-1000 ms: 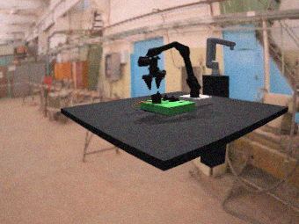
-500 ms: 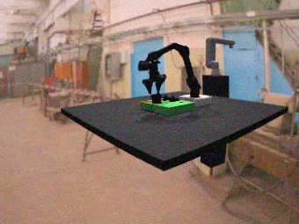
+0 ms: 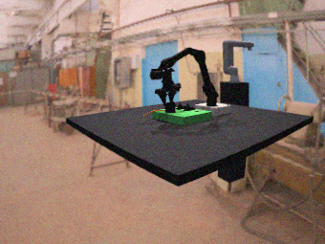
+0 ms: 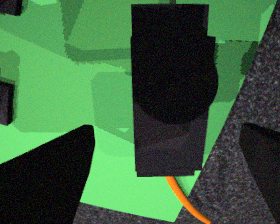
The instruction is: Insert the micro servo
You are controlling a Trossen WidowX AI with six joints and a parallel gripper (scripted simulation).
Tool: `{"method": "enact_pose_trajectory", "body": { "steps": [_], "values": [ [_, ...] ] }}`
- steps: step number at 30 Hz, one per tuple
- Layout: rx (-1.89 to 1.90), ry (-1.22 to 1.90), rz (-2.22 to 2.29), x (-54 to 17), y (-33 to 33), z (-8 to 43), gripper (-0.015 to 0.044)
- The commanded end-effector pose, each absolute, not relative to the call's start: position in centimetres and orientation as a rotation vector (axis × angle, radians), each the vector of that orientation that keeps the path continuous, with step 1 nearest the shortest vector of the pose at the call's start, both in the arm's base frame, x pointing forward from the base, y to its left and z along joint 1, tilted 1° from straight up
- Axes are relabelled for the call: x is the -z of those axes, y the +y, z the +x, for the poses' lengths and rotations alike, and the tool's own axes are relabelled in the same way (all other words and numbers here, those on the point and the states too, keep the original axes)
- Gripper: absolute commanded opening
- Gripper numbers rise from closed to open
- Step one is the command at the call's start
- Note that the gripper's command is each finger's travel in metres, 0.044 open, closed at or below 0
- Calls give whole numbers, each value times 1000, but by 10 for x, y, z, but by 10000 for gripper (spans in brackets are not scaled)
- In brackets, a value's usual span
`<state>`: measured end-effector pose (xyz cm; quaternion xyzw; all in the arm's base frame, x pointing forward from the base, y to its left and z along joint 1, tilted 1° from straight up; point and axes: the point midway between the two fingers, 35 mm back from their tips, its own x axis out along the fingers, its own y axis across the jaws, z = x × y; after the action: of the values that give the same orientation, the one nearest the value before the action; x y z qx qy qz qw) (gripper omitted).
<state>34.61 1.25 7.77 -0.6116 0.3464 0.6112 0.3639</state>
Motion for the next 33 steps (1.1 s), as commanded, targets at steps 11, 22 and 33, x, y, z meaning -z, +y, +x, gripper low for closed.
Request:
{"method": "enact_pose_trajectory", "body": {
  "steps": [11,22,33],
  "values": [
    [-1572,894,-1580,-77,12,346,65],
    [-1572,894,-1580,-107,11,340,0],
    [-1573,894,-1580,-107,11,338,0]
  ]
}}
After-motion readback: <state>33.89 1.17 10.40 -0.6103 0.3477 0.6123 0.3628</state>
